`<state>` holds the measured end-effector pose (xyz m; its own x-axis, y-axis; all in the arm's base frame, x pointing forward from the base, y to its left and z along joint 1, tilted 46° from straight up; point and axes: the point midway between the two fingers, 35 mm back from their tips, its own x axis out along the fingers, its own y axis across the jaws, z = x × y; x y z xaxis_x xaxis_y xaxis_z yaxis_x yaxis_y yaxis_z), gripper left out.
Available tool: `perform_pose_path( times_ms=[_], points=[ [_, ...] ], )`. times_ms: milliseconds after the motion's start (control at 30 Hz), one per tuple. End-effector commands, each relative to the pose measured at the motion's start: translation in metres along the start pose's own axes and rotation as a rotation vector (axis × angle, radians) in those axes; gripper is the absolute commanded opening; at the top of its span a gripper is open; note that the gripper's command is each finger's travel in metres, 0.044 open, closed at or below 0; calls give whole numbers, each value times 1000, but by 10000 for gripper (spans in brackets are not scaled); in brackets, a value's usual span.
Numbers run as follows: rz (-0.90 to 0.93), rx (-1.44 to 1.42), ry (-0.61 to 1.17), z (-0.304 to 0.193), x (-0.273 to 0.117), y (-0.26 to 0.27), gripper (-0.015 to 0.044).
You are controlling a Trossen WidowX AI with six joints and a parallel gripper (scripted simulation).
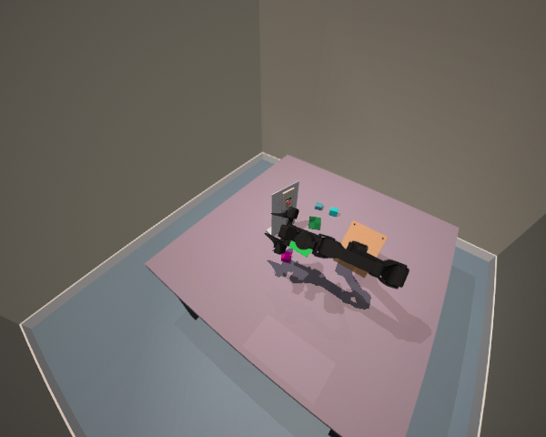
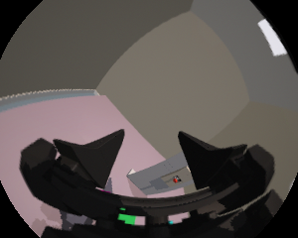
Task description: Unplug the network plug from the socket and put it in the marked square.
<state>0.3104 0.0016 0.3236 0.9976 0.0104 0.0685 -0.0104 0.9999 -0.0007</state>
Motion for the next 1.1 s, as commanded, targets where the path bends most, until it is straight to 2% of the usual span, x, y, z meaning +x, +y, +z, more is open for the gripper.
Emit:
perform_pose_path(
  times_ms=[0, 267, 300, 767, 1067],
  points=[
    [-3, -4, 3, -1, 0, 0, 374],
    [-133, -209, 170, -63, -14, -18, 164],
    [-149, -239, 195, -71, -16, -20, 156],
    [-293, -703, 570, -178, -70, -53, 156],
    [-297, -727, 589, -182, -73, -55, 156]
  ],
)
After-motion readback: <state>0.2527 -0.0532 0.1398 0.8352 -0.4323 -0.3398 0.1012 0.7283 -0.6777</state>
